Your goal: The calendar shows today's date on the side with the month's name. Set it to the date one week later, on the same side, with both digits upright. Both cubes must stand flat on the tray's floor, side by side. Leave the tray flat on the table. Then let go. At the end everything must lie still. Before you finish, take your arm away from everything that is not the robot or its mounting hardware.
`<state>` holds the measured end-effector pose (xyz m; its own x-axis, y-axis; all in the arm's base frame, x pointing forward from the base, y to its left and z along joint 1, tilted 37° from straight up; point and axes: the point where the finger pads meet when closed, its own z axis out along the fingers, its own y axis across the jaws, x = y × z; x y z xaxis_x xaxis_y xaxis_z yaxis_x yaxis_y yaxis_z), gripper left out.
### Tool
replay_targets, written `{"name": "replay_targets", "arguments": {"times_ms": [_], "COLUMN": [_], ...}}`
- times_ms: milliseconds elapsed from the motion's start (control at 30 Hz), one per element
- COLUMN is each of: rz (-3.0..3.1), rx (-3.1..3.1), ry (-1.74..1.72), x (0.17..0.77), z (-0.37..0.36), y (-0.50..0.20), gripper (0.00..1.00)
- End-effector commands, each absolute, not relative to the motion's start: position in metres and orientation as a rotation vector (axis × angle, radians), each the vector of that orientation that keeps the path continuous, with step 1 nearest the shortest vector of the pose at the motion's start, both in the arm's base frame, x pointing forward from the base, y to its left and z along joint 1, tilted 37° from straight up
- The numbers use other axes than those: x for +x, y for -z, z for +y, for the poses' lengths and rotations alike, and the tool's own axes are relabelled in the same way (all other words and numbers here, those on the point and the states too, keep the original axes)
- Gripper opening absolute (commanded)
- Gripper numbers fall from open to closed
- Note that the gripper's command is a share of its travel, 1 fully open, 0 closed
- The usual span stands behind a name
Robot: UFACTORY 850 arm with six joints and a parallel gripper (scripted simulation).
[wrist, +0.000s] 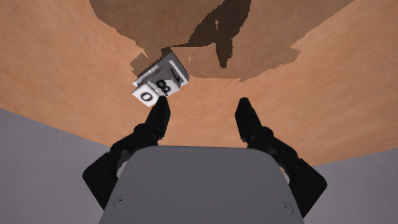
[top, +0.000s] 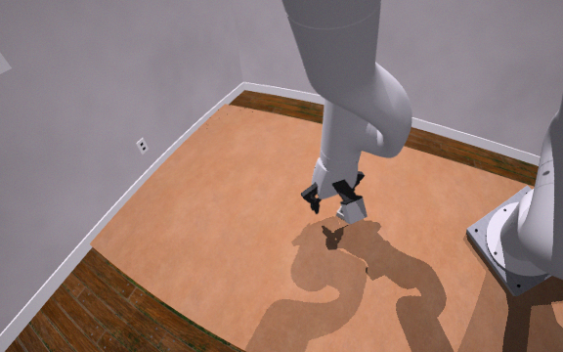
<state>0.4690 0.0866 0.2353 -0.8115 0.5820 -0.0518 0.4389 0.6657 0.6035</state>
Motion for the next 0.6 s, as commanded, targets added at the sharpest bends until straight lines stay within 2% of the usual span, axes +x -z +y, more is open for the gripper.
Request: {"name": "replay_targets", "arguments": {"times_ms": [0,567], "rz": [2.652,2.67], "rx": [0.742,0.466], "ry": [-0.849,-0.794], "x": [0.472,0.504], "z": [0.088,0.112], "y": [-0.238,-0.267], "gripper": [1.0,1.0]}}
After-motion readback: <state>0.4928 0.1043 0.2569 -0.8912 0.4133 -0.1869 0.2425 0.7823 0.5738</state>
